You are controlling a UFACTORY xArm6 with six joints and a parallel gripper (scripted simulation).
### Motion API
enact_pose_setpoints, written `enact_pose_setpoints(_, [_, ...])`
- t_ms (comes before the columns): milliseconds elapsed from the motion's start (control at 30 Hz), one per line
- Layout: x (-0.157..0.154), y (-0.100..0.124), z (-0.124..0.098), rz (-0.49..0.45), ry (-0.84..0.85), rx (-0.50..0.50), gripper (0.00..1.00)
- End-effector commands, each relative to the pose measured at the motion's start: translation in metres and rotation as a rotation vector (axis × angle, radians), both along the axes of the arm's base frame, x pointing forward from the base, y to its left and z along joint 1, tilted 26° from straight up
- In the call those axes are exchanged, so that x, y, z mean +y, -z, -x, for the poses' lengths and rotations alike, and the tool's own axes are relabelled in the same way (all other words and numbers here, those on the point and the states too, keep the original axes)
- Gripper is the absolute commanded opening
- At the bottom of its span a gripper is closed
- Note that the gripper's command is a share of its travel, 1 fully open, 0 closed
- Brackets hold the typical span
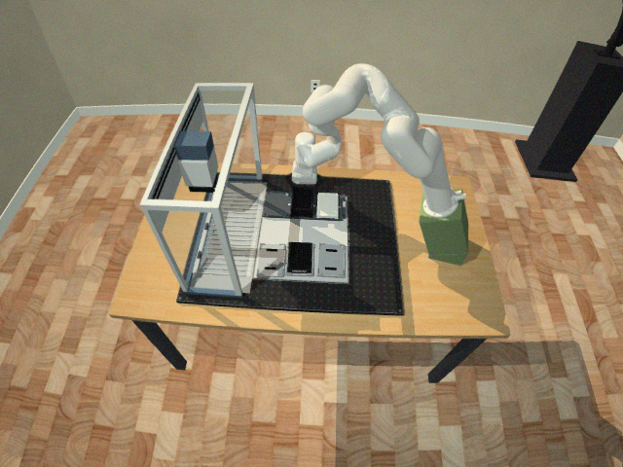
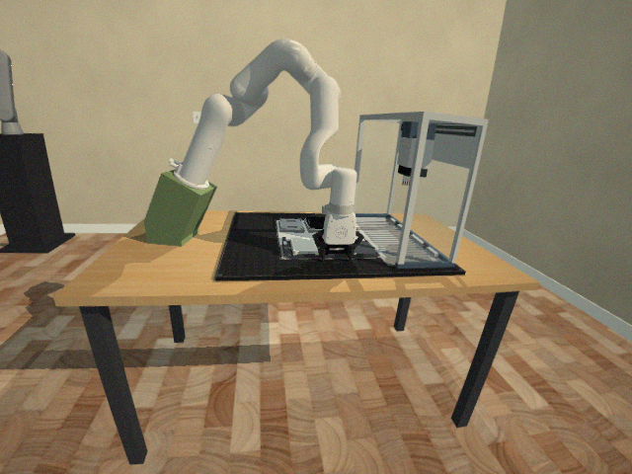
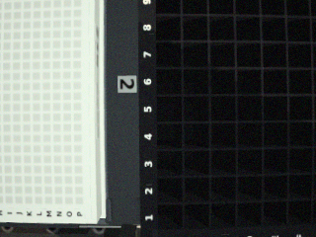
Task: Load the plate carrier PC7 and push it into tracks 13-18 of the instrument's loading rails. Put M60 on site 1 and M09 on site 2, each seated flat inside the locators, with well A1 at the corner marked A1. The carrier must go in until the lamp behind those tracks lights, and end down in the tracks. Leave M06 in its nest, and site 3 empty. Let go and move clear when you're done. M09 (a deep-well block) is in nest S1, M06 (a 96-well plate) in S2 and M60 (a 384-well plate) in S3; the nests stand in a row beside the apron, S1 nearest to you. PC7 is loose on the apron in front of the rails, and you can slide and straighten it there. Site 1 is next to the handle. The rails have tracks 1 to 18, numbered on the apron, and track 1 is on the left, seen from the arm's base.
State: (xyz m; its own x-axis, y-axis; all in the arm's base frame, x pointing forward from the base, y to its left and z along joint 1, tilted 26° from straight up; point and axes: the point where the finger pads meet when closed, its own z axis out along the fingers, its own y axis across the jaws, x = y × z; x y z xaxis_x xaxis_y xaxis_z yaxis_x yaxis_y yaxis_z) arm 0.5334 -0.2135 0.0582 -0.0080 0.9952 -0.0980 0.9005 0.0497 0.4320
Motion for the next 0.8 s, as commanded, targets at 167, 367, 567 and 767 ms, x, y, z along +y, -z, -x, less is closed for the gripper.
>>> enact_pose_setpoints(167, [0.0028, -0.0013, -0.0008, 0.001, 0.0, -0.003, 1.0])
enact_pose_setpoints(367, [0.005, -0.001, -0.0008, 0.001, 0.0, -0.003, 1.0])
enact_pose_setpoints(567, [0.005, -0.001, -0.0008, 0.001, 0.0, -0.003, 1.0])
enact_pose_setpoints(767, [0.005, -0.001, -0.0008, 0.001, 0.0, -0.003, 1.0])
